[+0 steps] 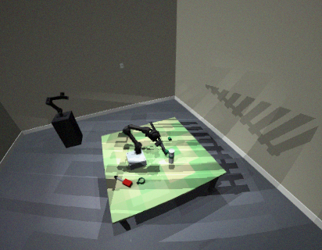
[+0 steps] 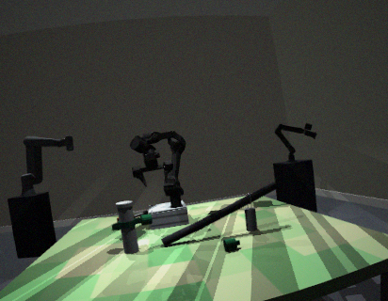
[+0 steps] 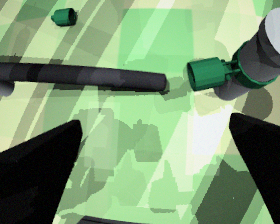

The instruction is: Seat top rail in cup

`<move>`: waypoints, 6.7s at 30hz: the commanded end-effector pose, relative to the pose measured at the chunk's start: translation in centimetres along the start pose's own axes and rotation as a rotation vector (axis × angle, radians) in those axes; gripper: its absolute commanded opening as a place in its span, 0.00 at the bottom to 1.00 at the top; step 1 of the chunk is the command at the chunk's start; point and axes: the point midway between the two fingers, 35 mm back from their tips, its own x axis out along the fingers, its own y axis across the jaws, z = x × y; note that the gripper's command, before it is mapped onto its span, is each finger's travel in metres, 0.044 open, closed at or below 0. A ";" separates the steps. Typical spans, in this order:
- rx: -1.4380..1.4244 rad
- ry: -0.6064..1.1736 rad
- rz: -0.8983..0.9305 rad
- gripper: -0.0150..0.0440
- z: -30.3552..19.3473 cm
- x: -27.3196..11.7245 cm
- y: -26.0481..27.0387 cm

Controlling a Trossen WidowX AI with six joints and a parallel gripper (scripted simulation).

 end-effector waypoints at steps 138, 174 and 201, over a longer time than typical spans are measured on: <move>-1.727 0.009 0.057 0.44 -0.5 18.0 -6.5; -1.532 0.092 -0.040 0.25 1.3 19.1 -6.4; -1.541 0.085 -0.033 0.25 1.2 19.0 -6.3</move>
